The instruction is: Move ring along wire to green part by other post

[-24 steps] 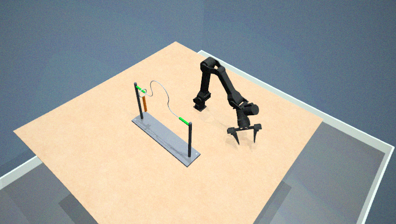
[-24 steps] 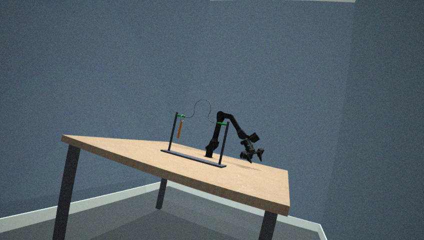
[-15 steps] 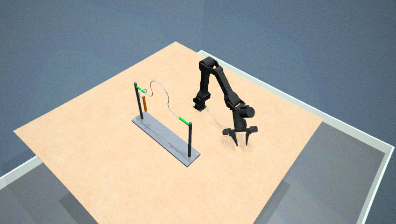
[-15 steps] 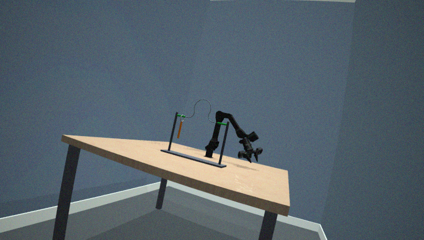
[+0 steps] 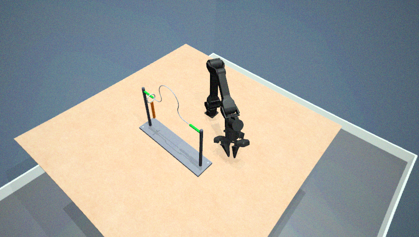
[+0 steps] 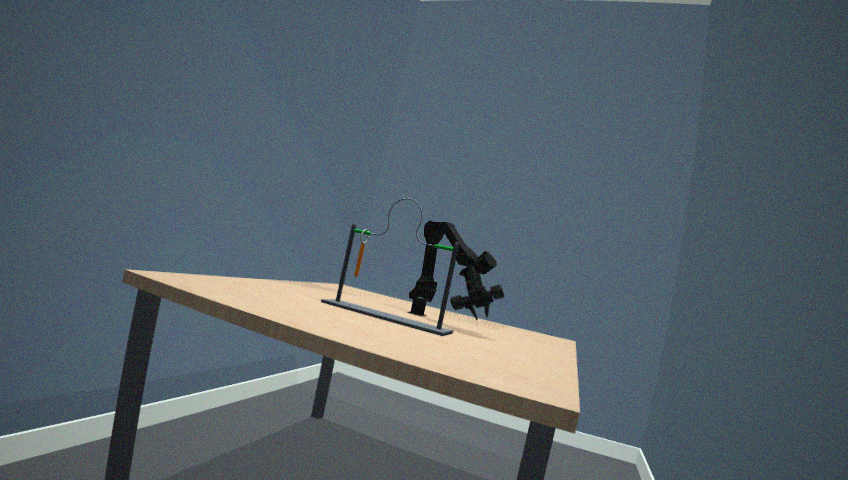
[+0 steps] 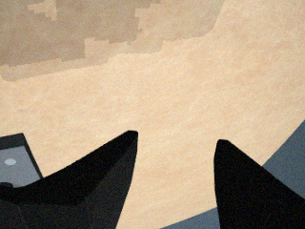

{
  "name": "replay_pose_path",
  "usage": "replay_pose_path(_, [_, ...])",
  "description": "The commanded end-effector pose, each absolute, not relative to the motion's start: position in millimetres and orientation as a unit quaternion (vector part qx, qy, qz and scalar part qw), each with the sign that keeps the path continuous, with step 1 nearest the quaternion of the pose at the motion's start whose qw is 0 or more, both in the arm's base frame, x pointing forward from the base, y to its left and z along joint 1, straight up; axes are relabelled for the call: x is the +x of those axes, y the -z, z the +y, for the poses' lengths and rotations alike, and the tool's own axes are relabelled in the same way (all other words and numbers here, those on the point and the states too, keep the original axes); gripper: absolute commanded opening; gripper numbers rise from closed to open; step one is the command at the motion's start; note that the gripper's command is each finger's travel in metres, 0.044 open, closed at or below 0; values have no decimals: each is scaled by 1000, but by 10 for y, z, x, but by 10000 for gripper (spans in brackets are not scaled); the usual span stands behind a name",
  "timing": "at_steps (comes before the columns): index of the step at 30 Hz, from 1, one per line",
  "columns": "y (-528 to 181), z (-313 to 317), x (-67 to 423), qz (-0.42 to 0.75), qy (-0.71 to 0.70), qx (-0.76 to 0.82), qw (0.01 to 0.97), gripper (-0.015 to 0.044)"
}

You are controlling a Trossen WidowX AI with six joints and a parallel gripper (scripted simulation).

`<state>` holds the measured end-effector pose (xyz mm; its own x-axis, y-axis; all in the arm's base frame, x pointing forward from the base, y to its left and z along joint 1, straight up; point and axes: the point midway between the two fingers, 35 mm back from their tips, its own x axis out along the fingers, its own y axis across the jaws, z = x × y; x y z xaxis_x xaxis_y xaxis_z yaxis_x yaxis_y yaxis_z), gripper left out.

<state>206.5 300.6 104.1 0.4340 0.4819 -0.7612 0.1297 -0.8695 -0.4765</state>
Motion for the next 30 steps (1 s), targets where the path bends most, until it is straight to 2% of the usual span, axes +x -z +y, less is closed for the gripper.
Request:
replay_pose_path(1, [-1072,2772,2245,-150,-514,-817,213,160])
replay_pose_path(17, [-1214,1792,2700,-23,-544,-755,366,160])
replay_pose_path(25, [-1025,1411,2807,34,-560,-710,426,160])
replay_pose_path(30, [-952,1265,2963,58,-537,-680,497,160])
